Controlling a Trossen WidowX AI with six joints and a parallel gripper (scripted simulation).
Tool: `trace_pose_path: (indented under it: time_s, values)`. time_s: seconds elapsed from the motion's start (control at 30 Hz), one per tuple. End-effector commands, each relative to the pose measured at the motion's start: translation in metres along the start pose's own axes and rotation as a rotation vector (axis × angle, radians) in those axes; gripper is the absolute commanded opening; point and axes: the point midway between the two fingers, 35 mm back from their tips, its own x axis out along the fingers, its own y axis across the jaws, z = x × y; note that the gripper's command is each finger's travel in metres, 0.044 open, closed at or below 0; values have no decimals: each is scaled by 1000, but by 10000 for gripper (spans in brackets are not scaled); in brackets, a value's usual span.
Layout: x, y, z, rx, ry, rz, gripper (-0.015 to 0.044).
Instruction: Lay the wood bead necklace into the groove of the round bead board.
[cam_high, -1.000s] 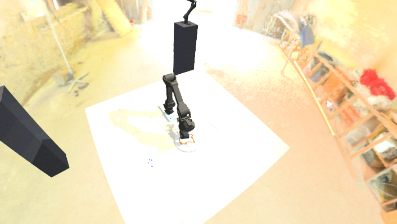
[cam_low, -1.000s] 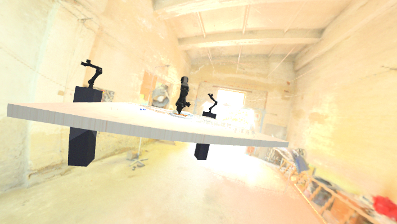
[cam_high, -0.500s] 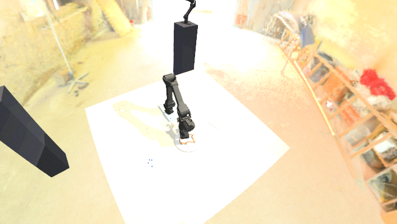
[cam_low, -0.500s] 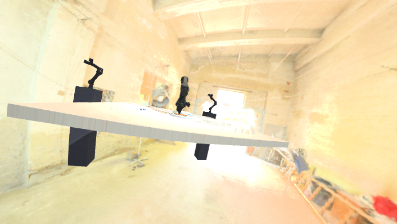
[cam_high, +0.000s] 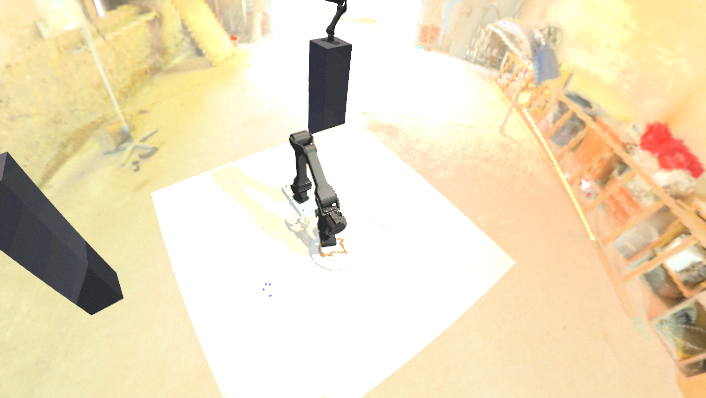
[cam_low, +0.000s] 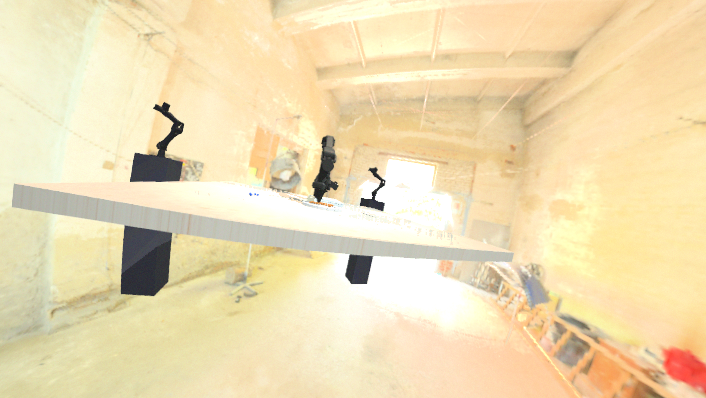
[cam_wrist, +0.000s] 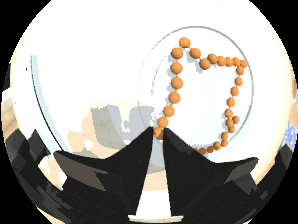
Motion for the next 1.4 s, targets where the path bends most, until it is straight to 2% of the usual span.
trace_pose_path:
  time_s: [0.0,0.2,0.77,1.37]
  values:
    - [3,3,0,4,-2,12,0]
    - [3,3,0,4,-2,12,0]
    - [-1,2,-1,0,3,9,440]
    - [-5,2,-1,4,-2,12,440]
